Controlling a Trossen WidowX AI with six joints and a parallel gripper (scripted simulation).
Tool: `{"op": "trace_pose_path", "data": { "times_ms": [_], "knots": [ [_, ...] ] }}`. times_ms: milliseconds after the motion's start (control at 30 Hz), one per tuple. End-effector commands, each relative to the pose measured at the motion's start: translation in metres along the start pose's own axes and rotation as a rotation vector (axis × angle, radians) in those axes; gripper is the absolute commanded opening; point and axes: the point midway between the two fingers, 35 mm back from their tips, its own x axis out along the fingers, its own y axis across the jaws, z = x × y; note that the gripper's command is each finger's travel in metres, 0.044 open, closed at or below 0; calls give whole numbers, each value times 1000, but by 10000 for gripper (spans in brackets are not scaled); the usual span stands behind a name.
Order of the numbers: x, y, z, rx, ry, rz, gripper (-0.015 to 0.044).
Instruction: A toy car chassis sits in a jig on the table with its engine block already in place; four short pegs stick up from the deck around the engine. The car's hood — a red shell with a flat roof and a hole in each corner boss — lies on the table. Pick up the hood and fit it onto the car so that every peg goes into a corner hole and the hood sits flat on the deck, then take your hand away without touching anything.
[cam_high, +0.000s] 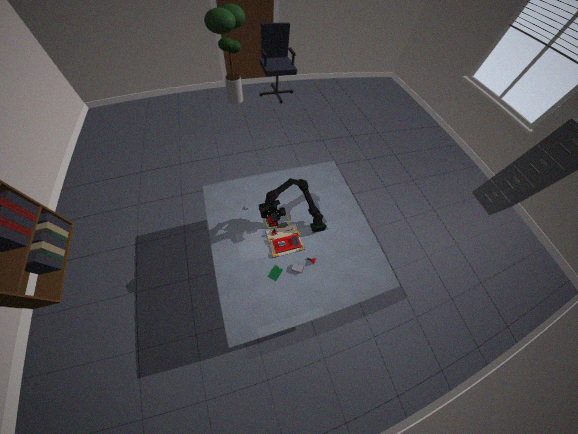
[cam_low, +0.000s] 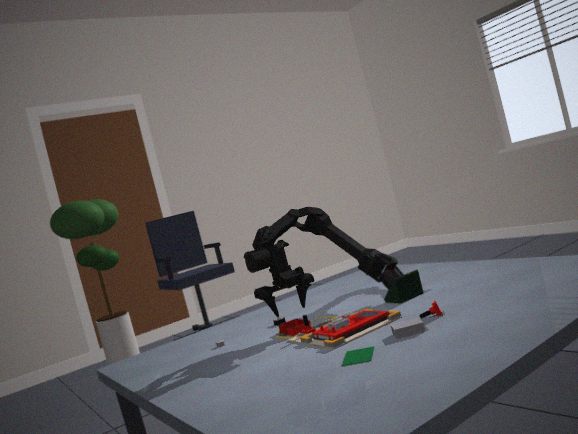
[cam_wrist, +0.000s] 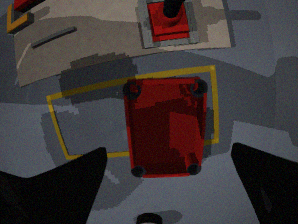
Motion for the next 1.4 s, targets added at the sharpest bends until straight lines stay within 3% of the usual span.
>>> {"op": "trace_pose_path", "data": {
  "times_ms": [0,1367],
  "knots": [
    [5,1,-1,-6,4,5,440],
    [32,1,-3,-6,7,5,440]
  ]
}}
